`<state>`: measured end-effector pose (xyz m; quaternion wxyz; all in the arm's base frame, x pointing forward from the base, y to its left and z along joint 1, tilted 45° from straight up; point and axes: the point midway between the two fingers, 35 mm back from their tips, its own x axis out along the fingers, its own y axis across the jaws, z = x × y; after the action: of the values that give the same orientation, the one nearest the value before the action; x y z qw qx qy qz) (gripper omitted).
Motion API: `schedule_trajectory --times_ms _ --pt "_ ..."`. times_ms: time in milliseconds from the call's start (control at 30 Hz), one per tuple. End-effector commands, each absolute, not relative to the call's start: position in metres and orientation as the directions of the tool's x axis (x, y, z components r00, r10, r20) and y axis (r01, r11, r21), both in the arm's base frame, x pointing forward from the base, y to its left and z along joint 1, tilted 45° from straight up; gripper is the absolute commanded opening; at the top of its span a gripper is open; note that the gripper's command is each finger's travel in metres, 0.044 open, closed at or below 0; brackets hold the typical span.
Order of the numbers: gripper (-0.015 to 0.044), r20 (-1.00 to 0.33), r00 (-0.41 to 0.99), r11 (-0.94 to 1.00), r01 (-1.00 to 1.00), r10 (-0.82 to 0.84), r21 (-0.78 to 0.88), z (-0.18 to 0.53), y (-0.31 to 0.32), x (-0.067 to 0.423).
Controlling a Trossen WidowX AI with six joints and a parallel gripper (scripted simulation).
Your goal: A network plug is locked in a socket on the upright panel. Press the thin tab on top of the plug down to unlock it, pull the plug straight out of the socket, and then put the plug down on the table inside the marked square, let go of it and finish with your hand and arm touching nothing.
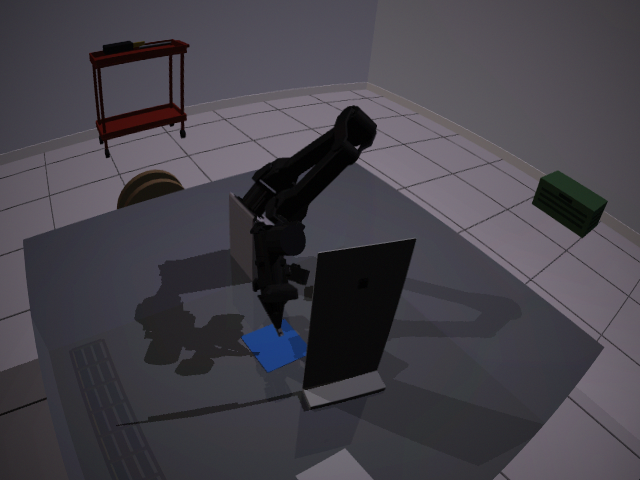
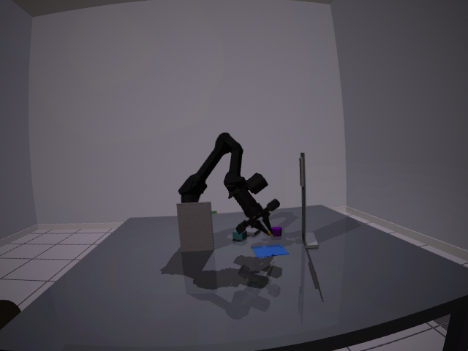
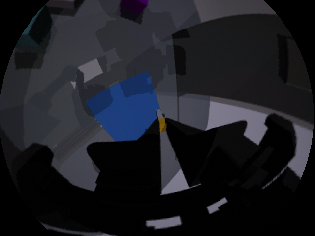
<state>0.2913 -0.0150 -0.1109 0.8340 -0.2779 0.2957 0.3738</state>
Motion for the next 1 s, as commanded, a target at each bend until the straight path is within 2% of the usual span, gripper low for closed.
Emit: schedule_trajectory --times_ms 0,967 --pt "0.0 -0.703 0.545 0.567 -0.787 0.456 -0.242 -0.115 -0.012 0.292" --pt "0.0 -0.702 0.545 0.568 -0.787 0.458 -0.241 -0.137 0.011 0.29"
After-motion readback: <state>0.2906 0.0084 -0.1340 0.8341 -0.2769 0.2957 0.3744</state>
